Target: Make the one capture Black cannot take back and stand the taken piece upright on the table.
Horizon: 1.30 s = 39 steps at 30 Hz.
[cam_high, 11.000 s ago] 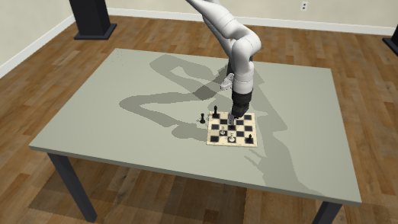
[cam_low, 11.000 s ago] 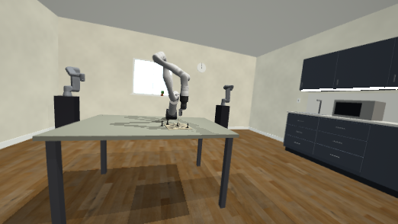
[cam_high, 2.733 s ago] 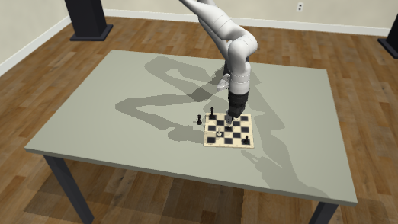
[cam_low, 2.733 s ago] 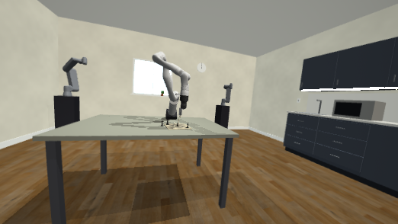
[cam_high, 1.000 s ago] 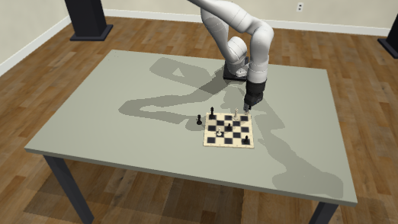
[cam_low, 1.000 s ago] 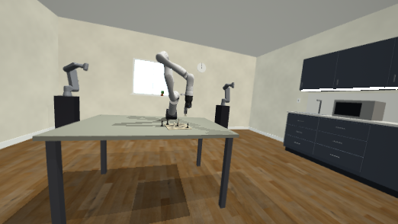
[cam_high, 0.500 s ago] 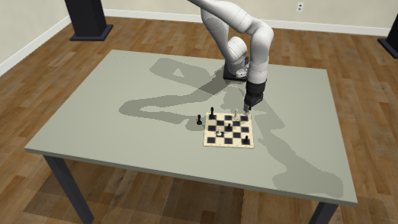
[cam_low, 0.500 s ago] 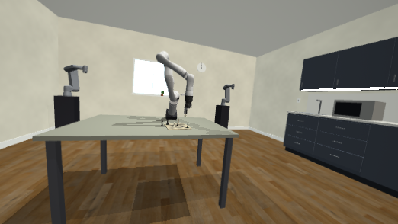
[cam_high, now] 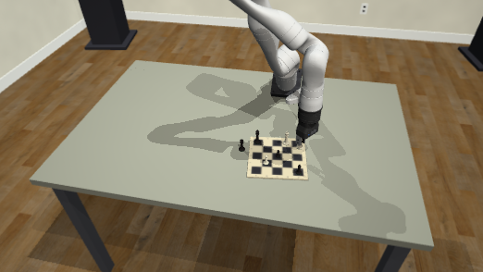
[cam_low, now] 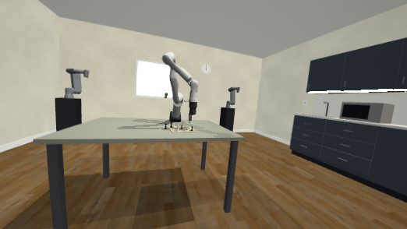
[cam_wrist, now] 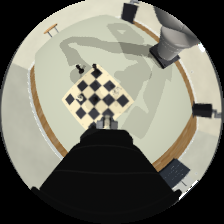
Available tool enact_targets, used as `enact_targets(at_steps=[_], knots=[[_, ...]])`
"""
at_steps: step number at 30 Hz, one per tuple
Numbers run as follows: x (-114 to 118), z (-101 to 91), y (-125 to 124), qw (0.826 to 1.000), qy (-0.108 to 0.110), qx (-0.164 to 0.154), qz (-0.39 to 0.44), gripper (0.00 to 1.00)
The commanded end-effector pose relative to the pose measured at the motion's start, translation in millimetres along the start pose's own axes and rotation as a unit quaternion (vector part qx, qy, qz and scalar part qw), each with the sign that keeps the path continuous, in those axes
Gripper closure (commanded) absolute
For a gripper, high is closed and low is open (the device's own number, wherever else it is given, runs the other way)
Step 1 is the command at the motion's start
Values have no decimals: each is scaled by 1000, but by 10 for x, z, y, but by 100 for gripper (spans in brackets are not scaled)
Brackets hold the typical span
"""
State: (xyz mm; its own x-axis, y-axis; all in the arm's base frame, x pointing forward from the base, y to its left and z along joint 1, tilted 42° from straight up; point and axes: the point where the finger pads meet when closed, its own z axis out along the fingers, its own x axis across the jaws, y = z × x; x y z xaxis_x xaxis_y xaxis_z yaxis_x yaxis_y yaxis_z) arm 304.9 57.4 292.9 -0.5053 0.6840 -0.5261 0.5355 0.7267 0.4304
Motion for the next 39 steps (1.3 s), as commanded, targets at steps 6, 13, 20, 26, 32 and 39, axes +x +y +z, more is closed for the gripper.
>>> enact_targets(at_steps=[6,13,20,26,32,39], knots=[[20,268,-74,1000,1,13,-4,100],[22,480,-79,1000,1,13,-4,100],[23,535,-81,1000,1,13,-4,100],[23,542,-81,1000,1,13,-4,100],[23,542,-81,1000,1,13,-4,100],[23,542,-81,1000,1,13,-4,100]])
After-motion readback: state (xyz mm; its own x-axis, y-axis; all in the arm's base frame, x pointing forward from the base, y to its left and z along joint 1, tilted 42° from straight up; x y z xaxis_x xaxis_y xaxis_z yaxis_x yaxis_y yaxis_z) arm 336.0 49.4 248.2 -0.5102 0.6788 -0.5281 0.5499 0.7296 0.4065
